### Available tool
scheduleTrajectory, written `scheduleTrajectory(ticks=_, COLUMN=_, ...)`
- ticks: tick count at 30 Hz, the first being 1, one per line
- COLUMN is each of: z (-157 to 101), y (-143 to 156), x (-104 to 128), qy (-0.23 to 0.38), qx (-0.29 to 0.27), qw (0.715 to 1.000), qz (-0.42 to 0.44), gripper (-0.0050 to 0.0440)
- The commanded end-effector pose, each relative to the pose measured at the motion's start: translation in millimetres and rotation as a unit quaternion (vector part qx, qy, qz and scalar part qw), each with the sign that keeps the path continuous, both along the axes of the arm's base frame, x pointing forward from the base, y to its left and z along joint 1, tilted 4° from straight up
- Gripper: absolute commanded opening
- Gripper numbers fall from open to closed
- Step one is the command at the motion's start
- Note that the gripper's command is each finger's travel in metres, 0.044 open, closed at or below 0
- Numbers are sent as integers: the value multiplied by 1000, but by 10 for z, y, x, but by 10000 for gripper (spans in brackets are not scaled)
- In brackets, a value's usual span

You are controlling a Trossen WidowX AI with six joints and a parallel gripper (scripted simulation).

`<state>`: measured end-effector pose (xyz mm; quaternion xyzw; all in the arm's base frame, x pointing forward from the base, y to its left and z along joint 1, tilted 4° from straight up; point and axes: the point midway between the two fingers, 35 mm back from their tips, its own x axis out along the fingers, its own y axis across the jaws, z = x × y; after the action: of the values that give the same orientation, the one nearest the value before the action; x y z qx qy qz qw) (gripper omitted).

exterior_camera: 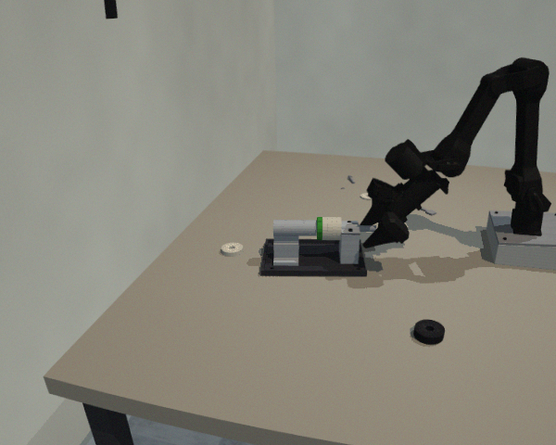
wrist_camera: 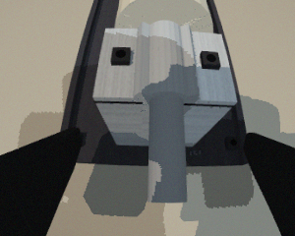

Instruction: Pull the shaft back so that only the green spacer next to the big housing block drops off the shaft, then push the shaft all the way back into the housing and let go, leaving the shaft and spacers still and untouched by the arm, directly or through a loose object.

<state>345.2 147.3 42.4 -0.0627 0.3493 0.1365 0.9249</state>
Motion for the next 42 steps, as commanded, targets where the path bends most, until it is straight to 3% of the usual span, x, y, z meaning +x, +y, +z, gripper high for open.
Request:
scheduleTrajectory(ticks=1, z=-16, y=19, x=28, qy=0, qx=1, qw=1000, qz=3, gripper=440)
scheduleTrajectory(ticks=31, z=-18, y=40, x=28, qy=0, qx=1, qw=1000, qz=3, gripper=440)
scheduleTrajectory(ticks=37, z=-17, y=19, x=26, qy=0, qx=0, qw=1000, qz=1, gripper=296)
scheduleTrajectory(ticks=39, z=-17, y=19, x=26, qy=0, qx=0, qw=1000, qz=1, gripper=296)
scheduleTrajectory(ticks=42, z=-17, y=19, x=26, qy=0, qx=0, qw=1000, qz=1, gripper=224)
